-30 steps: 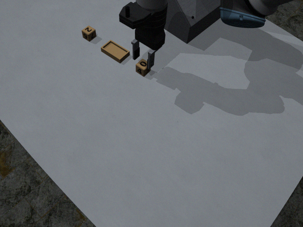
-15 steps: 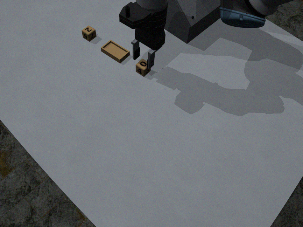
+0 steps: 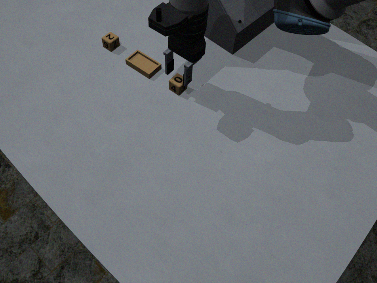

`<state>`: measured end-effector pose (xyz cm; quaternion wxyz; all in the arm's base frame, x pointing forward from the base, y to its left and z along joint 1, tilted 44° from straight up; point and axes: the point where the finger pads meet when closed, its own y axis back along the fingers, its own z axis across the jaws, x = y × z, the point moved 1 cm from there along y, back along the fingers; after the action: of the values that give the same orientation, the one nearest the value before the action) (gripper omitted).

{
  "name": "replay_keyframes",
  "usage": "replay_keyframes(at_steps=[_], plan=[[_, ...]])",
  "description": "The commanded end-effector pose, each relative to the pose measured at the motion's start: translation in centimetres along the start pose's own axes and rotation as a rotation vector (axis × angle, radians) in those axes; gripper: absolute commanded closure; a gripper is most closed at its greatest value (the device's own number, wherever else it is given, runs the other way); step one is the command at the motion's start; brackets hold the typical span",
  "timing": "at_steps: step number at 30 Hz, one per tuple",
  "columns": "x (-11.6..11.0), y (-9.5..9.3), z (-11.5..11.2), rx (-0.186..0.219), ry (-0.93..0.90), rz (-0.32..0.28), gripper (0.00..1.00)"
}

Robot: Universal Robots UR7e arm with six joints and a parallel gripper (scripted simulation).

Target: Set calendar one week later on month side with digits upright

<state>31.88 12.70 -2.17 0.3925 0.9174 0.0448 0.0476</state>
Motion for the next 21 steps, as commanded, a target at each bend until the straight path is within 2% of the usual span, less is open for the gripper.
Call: replay_keyframes(at_steps=[1, 10, 21], plan=[[-0.1, -0.1, -0.1, 0.001, 0.001, -0.001, 0.1], [-0.1, -0.1, -0.1, 0.001, 0.0, -0.001, 0.1], [-0.2, -1.2, -0.2, 0.004, -0.001, -0.003, 0.1]])
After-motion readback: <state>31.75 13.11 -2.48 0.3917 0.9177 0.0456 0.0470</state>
